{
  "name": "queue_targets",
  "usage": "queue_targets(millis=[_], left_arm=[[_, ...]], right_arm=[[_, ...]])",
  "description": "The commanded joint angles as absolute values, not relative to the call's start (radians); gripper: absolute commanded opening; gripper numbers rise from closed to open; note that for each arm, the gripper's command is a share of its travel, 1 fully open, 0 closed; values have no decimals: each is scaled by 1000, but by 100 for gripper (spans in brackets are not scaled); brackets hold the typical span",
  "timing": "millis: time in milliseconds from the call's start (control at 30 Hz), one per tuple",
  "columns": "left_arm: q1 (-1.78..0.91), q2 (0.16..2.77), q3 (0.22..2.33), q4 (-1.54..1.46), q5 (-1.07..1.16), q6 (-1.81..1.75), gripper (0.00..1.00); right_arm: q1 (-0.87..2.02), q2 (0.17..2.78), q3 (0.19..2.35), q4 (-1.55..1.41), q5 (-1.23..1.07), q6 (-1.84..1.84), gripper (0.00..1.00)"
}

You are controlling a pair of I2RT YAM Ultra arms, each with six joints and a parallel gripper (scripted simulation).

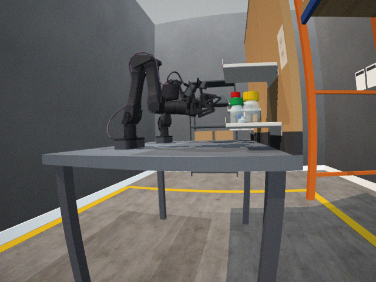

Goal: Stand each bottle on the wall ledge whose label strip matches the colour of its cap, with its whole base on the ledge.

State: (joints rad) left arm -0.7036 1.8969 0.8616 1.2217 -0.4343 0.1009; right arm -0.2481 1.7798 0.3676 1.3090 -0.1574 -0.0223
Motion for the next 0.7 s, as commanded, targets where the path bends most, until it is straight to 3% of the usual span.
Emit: queue_targets(millis=[0, 67, 100, 400, 667], left_arm=[[-696, 1875, 858, 1241, -444, 108, 89], [-692, 1855, 841, 1198, -440, 103, 89], [-689, 1845, 836, 1182, -439, 97, 89], [-556, 1525, 708, 813, -366, 45, 89], [-423, 1256, 750, 521, -276, 16, 89]], right_arm=[[-246, 1759, 371, 1330, -168, -15, 72], [-247, 1748, 374, 1292, -178, -17, 95], [-249, 1744, 376, 1273, -179, -18, 100], [-304, 1463, 399, 847, -210, -26, 100], [-360, 1222, 517, 456, -244, -35, 100]])
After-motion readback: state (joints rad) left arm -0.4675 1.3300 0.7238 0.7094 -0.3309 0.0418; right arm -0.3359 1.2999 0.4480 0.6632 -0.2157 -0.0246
